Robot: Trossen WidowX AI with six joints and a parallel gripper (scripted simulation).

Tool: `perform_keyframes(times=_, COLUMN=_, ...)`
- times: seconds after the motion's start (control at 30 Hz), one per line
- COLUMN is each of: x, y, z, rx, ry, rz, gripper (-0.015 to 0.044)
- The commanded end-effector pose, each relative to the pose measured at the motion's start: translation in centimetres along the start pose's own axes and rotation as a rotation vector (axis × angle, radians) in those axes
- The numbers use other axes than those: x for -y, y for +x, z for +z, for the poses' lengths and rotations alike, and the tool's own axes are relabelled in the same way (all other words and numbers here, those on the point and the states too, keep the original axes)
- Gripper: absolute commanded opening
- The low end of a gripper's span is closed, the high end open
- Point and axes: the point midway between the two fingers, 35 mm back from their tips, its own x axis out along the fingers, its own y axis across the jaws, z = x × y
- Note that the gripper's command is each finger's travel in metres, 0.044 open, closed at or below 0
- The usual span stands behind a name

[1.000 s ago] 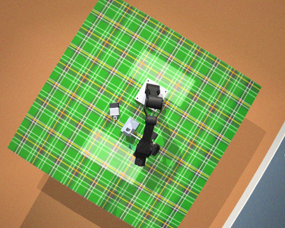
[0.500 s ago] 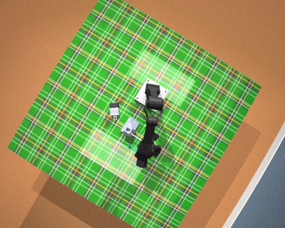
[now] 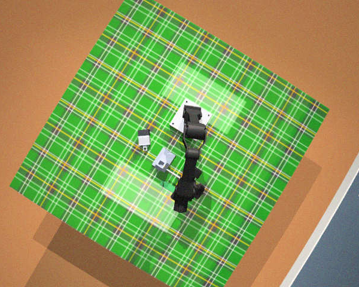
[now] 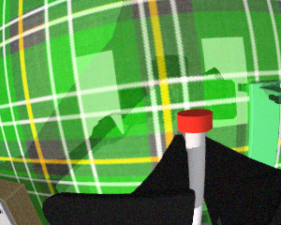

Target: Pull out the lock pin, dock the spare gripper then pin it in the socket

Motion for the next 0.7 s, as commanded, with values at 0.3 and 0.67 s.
perform_keyframes(times=0.3, x=-0.3, y=-1.6, z=0.3, rx=-0.004, ry=0.002, rz=0.01, gripper=0.0)
perform_keyframes(times=0.67, x=-0.7, y=-1.9, z=0.2, rx=-0.013, ry=0.007, rz=0.028, gripper=0.0)
